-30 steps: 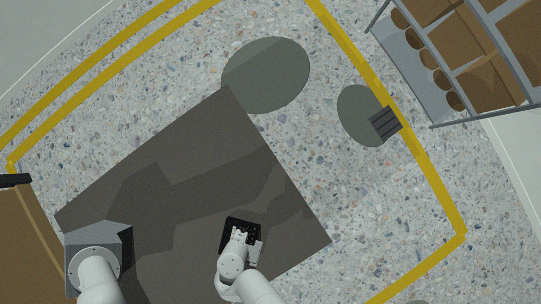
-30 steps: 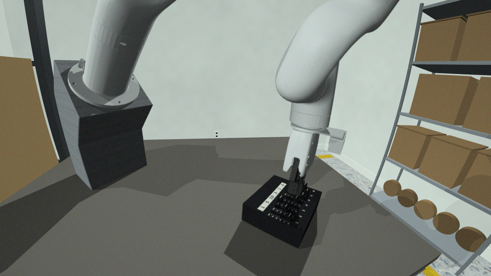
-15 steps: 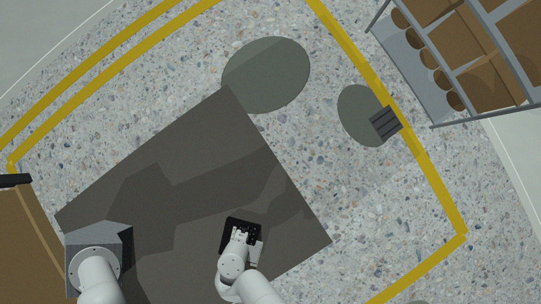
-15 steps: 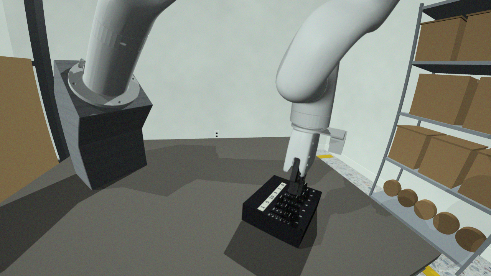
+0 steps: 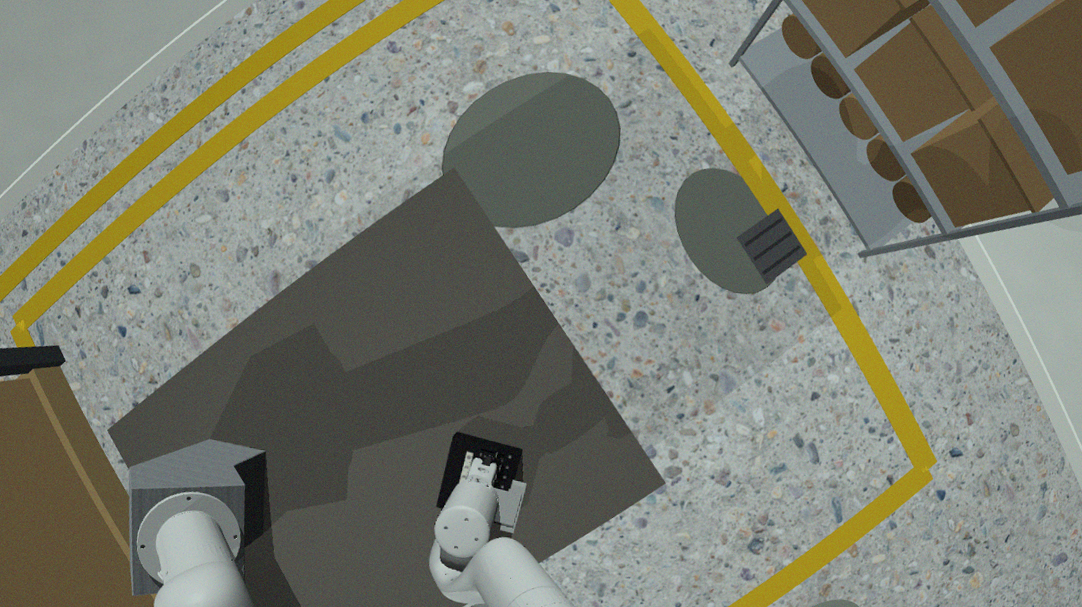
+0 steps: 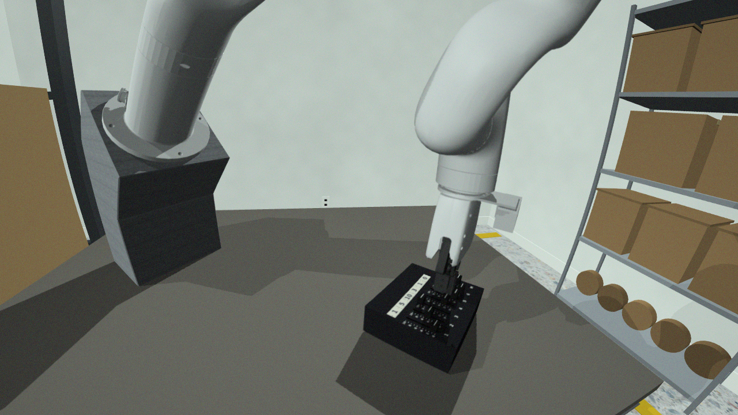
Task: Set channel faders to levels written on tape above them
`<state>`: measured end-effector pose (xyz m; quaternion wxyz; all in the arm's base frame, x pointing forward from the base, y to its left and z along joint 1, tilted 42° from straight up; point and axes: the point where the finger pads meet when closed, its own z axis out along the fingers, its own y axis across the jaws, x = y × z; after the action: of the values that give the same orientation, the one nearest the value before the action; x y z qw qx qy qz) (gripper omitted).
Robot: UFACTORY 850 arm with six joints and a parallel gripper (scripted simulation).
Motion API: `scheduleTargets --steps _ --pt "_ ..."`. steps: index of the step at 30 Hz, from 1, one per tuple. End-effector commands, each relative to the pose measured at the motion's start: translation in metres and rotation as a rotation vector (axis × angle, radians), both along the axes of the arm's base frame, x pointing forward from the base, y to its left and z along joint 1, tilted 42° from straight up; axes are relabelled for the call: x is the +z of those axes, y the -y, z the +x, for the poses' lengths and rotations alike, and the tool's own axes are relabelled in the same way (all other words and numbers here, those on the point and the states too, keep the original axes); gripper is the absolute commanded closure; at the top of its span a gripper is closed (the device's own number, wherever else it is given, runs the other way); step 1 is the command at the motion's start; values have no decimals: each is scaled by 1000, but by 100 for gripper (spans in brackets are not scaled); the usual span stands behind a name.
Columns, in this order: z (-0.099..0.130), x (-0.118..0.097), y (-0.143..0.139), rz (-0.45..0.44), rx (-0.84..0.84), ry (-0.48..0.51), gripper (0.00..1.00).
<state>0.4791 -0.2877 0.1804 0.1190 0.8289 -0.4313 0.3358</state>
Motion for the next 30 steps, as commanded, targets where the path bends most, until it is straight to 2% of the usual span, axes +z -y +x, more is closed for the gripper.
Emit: scheduleTargets --steps 1,20,30 --pt "0 0 0 -1 0 1 100" --pt "-2 -3 -4 -1 0 1 100" --pt "-9 7 -11 -1 0 1 100"
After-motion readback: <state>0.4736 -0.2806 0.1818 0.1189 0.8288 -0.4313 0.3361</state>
